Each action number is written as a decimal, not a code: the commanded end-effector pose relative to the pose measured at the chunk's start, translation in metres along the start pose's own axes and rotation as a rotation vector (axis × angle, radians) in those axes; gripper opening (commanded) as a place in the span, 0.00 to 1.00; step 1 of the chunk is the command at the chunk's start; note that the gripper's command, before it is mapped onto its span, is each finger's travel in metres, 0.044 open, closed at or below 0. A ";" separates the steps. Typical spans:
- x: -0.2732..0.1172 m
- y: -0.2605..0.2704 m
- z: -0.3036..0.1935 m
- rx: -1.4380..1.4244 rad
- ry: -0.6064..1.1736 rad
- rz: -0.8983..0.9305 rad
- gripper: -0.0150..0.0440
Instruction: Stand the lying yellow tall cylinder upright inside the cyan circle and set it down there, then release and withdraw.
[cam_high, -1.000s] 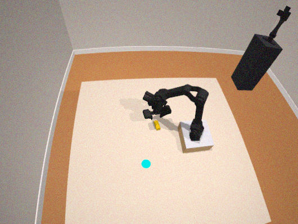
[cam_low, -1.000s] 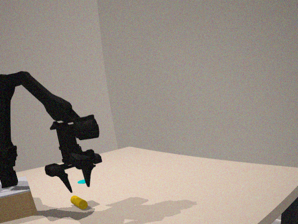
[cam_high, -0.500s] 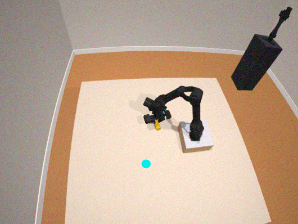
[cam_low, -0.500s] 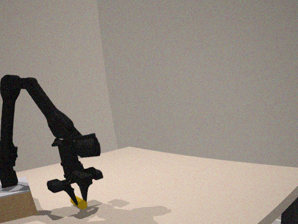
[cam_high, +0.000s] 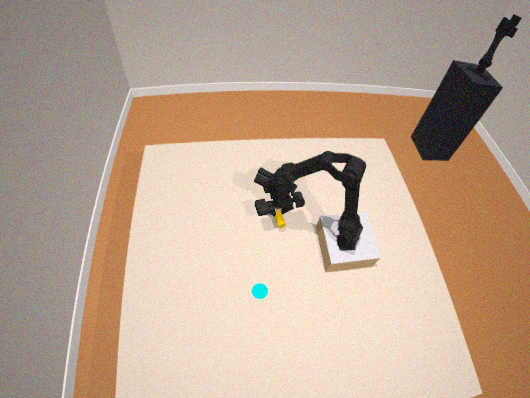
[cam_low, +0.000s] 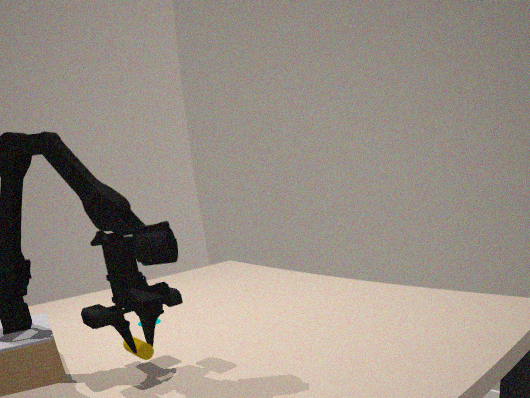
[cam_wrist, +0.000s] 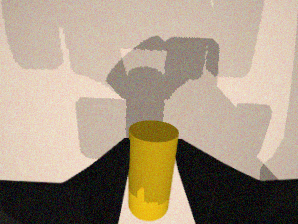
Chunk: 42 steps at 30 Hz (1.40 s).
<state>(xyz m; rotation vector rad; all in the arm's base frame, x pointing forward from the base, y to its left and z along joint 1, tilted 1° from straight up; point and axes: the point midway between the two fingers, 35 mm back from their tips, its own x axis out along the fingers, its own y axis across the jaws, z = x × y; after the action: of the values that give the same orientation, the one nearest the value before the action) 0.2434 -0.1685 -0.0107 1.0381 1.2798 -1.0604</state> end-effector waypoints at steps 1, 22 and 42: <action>-0.011 0.002 0.001 0.005 0.001 0.005 0.43; -0.077 -0.001 -0.002 0.005 0.001 0.005 0.43; -0.089 0.027 -0.024 -0.231 -0.005 0.025 0.43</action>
<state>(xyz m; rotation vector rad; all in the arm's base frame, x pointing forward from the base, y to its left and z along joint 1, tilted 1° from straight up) 0.2594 -0.1422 0.0762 0.9013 1.3340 -0.9109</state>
